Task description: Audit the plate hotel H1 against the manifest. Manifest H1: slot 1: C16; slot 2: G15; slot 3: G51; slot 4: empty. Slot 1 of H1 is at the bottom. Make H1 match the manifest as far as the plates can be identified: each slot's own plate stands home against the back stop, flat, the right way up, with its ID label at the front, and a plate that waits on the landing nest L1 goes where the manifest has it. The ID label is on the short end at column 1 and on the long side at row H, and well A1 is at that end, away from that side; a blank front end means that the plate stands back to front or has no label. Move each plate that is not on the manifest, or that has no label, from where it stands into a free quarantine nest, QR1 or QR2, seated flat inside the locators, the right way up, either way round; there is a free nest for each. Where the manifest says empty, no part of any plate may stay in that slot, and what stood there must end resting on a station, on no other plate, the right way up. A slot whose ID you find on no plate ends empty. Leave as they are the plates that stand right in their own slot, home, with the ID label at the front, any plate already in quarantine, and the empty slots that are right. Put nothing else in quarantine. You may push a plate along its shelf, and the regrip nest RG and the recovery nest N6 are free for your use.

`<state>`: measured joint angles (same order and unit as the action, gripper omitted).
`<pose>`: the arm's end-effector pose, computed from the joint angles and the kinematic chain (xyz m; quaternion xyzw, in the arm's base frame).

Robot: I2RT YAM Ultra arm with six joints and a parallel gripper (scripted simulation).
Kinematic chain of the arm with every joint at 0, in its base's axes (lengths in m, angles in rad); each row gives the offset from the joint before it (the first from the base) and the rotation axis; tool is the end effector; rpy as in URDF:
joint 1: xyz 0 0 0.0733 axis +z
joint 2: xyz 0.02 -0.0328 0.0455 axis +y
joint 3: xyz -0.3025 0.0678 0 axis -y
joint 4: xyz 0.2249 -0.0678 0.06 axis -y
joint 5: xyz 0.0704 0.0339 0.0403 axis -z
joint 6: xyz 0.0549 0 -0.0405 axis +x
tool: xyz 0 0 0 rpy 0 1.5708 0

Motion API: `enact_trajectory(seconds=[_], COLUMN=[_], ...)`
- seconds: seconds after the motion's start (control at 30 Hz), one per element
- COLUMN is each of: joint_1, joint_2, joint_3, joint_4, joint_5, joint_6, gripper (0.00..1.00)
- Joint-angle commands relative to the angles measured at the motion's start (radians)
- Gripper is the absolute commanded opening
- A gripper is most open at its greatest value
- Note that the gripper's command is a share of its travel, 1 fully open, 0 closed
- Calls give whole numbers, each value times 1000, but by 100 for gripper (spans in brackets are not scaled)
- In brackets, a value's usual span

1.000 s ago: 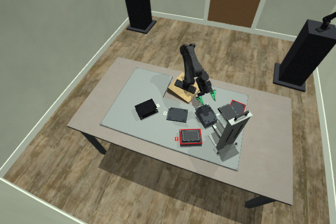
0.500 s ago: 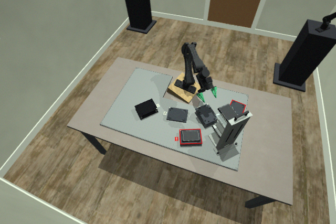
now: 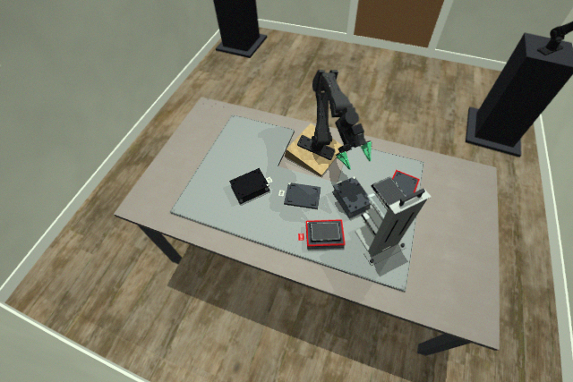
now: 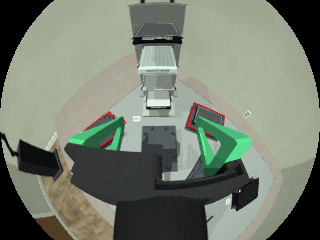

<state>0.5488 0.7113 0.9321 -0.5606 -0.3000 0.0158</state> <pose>0.0873 0.0737 0.3829 -0.2958 0.7561 0.2762 0.5143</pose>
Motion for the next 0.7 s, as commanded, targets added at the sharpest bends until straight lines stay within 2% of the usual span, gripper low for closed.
enact_trajectory(seconds=[0.0, 0.2, 0.27, 0.67], joint_1=[-26, -58, -58, -127], joint_2=[15, 45, 45, 118], joint_3=[80, 174, 174, 374], joint_4=[-55, -122, -122, -258], joint_5=[-27, -57, -57, -122], joint_6=[-13, -23, -23, -48], gripper=[100, 100, 100, 100])
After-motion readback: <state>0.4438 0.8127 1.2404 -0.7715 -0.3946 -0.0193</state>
